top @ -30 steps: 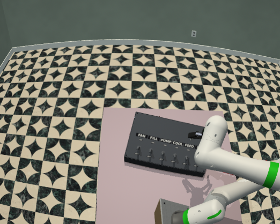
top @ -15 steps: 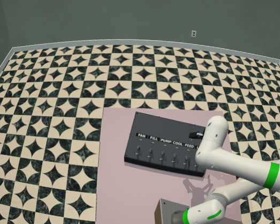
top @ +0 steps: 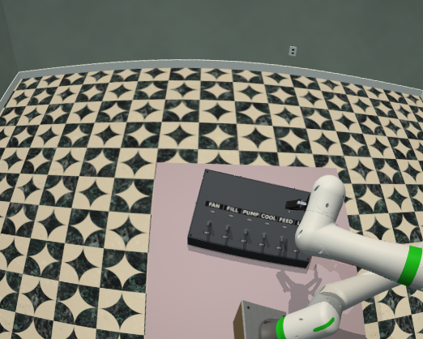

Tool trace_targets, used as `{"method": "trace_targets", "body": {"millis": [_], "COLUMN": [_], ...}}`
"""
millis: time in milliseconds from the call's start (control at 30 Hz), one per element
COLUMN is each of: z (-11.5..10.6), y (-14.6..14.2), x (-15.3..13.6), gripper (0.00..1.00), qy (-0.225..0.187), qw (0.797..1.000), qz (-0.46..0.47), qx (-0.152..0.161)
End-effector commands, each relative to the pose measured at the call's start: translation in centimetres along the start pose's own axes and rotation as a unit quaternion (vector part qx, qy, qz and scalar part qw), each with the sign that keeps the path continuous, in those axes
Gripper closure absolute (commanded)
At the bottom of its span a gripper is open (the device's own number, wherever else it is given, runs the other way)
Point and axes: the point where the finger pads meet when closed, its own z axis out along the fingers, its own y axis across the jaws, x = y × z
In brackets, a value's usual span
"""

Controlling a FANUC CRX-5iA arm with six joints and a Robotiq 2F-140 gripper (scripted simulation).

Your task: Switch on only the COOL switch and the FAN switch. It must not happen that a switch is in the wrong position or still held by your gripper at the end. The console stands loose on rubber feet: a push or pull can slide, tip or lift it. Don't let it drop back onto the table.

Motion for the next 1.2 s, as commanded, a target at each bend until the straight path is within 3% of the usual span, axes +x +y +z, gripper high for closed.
{"method": "trace_targets", "body": {"millis": [0,633,667,1000,1167], "z": [0.0,0.0,0.0,-1.1,-3.0], "y": [0.0,0.0,0.0,0.0,0.0], "x": [0.0,0.0,0.0,0.0,0.0], "gripper": [0.00,0.00,1.00,1.00,1.00], "qy": [0.000,0.000,0.000,0.000,0.000], "qw": [1.000,1.000,1.000,1.000,1.000], "qz": [0.000,0.000,0.000,0.000,0.000], "qx": [0.000,0.000,0.000,0.000,0.000]}}
